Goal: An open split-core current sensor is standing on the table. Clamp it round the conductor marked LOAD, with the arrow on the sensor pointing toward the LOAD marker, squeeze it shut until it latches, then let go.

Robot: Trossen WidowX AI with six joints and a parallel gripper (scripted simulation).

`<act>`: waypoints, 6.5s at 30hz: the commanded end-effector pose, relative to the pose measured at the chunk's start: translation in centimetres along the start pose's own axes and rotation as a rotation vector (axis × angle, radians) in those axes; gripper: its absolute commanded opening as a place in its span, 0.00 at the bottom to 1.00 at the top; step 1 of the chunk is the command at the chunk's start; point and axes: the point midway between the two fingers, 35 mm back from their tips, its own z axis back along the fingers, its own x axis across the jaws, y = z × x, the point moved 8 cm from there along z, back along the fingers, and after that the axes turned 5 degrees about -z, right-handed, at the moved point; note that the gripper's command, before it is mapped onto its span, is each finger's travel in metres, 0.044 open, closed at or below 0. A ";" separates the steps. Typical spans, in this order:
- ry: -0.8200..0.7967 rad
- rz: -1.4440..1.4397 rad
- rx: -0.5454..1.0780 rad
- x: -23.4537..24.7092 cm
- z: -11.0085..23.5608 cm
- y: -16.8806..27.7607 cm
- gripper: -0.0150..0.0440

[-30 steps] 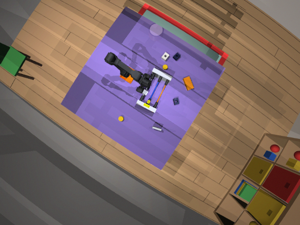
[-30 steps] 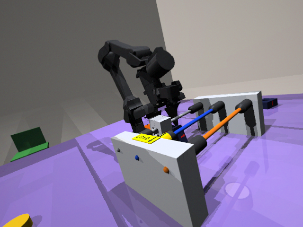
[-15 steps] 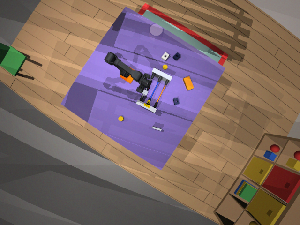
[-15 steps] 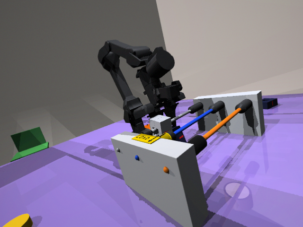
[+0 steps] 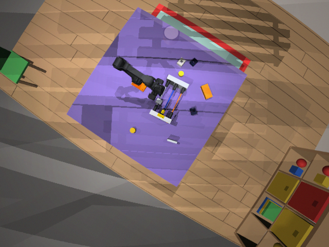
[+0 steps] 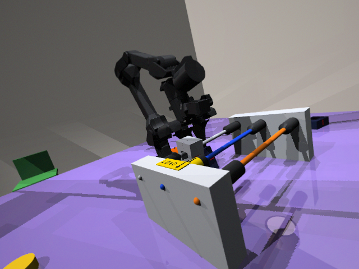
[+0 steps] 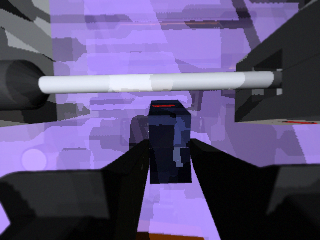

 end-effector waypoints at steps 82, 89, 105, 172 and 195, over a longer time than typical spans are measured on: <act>-0.187 1.560 0.224 2.3 4.5 2.8 0.80; -0.187 1.560 0.224 2.3 3.4 3.1 0.80; -0.187 1.560 0.224 2.2 0.9 3.9 0.80; -0.095 1.035 0.208 2.4 10.3 1.3 0.25; -0.004 0.246 0.153 2.4 11.0 1.5 0.25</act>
